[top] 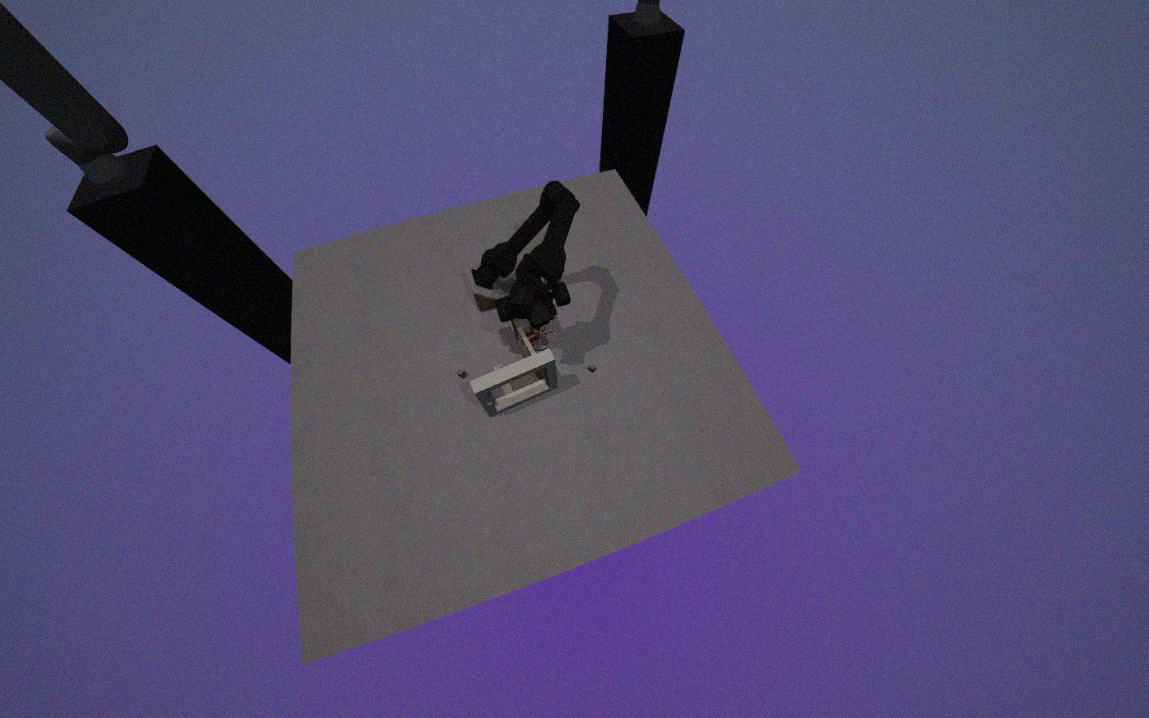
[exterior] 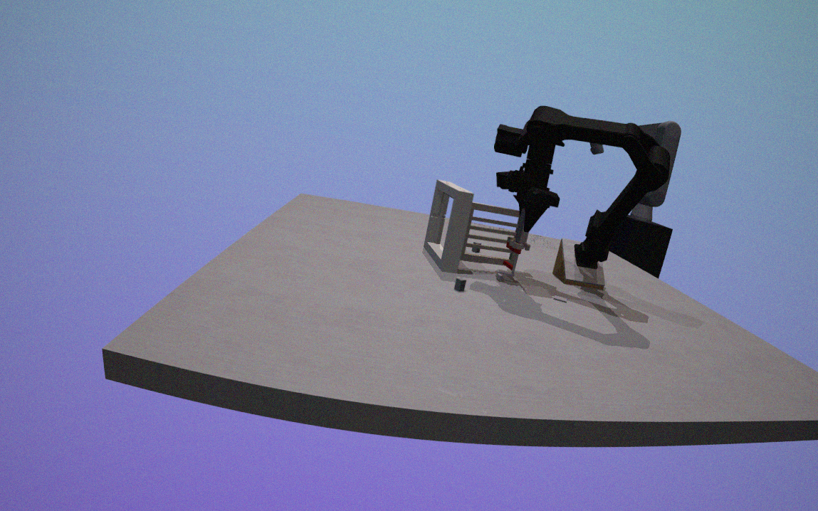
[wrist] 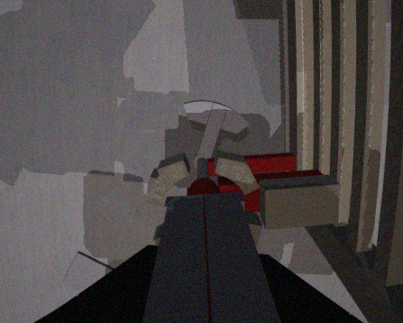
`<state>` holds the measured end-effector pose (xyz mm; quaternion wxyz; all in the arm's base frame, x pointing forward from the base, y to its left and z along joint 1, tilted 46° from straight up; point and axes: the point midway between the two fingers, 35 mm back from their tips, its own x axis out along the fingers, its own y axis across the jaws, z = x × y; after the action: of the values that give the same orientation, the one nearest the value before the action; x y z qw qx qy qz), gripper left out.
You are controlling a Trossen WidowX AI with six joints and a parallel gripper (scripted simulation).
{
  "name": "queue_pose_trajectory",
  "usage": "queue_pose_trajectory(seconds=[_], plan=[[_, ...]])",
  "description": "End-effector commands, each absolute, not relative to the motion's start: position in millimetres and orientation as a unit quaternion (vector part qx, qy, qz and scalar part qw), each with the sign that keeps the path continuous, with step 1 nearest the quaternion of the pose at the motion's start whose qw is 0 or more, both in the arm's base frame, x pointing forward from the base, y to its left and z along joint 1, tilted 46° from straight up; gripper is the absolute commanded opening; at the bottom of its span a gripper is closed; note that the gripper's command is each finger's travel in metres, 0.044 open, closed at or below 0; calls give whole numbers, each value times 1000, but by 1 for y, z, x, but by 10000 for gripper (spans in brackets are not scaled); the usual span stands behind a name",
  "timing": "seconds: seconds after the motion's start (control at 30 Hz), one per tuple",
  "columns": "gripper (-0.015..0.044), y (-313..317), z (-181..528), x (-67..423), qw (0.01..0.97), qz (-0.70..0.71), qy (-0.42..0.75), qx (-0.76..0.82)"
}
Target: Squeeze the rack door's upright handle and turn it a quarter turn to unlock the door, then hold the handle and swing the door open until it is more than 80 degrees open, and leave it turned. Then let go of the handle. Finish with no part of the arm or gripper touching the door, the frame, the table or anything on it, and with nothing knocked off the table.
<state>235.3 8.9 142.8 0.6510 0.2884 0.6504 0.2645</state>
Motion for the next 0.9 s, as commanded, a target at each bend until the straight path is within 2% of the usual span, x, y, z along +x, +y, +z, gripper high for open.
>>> queue_pose_trajectory(seconds=[0.0, 0.4, 0.73, 0.87], plan=[[22, 12, 148, 237, 646, 249, 654, 304], [22, 13, 148, 237, 646, 248, 654, 305], [285, 13, 148, 237, 646, 248, 654, 305], [294, 11, 150, 237, 649, 245, 652, 305]])
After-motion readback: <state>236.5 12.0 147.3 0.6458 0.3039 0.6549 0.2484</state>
